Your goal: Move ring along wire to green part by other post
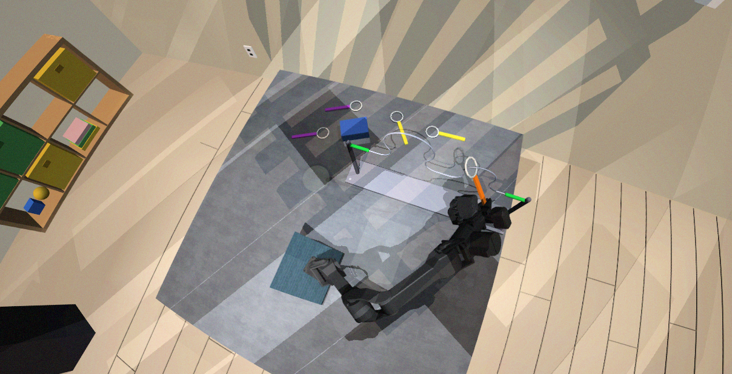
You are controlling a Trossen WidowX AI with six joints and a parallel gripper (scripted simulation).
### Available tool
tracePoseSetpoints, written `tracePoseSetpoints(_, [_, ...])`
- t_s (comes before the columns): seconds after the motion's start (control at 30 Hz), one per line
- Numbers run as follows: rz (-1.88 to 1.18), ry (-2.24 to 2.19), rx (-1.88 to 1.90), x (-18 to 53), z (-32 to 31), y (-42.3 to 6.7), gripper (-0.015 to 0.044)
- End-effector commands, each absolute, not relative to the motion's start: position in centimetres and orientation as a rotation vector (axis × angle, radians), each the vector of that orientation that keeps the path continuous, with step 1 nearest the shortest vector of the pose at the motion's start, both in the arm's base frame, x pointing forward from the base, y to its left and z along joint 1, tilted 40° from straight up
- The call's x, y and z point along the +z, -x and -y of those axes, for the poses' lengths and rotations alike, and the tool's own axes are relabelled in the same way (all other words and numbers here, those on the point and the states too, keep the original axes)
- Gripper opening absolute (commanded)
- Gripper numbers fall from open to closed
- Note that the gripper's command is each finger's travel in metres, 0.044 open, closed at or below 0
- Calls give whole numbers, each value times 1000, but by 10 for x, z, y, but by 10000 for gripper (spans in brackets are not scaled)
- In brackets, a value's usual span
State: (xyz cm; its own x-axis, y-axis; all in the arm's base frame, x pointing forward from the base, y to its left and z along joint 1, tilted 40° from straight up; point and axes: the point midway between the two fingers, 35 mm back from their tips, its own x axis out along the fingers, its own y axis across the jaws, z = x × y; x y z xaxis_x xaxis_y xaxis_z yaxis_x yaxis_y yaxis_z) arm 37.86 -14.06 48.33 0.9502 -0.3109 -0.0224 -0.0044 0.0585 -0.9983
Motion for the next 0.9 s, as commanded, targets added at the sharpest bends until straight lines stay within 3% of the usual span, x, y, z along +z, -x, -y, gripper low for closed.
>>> tracePoseSetpoints(0.0, [-240, 1591, -267, 489, 141, -378, -150])
tracePoseSetpoints(0.87, [-114, 2080, -429, 520, 131, -376, -150])
